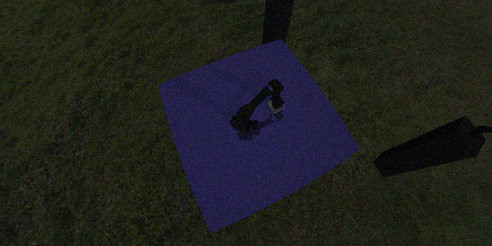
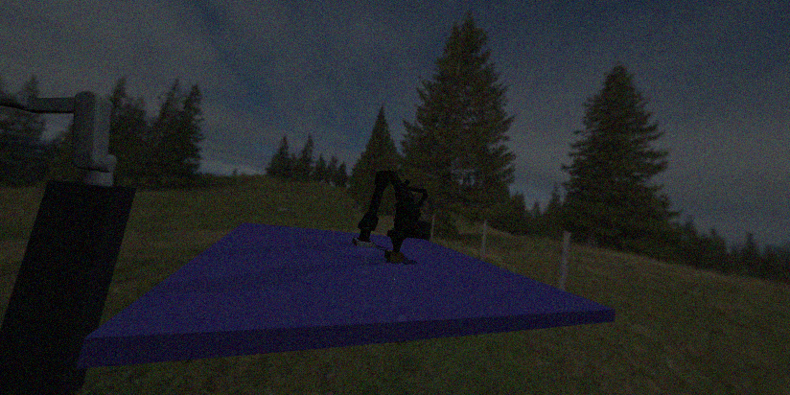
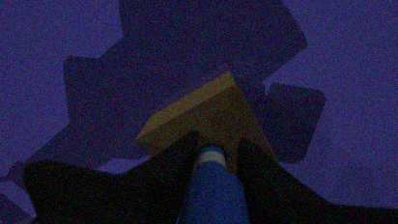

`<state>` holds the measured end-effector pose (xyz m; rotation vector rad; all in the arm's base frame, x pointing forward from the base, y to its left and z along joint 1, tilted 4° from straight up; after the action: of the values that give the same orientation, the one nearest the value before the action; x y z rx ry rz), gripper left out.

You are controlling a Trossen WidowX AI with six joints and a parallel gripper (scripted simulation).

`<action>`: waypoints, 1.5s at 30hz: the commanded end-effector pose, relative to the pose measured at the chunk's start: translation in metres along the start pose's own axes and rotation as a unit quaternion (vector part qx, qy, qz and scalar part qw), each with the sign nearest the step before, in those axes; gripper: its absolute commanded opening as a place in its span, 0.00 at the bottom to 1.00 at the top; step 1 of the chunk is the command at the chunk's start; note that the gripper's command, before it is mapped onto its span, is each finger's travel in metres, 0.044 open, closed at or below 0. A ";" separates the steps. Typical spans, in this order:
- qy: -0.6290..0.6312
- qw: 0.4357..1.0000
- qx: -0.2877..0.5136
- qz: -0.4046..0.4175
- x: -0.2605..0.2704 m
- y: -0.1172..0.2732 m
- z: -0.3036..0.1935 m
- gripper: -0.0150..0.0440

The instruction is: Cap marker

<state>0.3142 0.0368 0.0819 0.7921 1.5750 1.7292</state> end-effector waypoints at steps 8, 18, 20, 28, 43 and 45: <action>0.001 1.000 0.005 0.002 0.000 -0.007 -0.002 0.25; 0.000 1.000 0.000 0.000 0.000 0.000 0.000 0.48; 0.000 1.000 0.000 0.000 0.000 0.000 0.000 0.57; 0.000 1.000 0.000 0.000 0.000 0.000 0.000 0.92; -0.035 0.999 -0.004 -0.008 -0.005 0.079 0.001 0.91; -0.124 0.992 -0.003 -0.006 -0.005 0.085 -0.001 0.82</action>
<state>0.3110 0.0296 0.1609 0.8528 1.4950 1.6564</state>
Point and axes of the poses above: the point midway between the two fingers, 35 mm back from their tips, its own y axis back along the fingers, its own x axis across the jaws, z = x × y, the point moved 2 cm from there along y, back along the fingers, and after that the axes turned 10 degrees about -y, right-handed, at the moved point
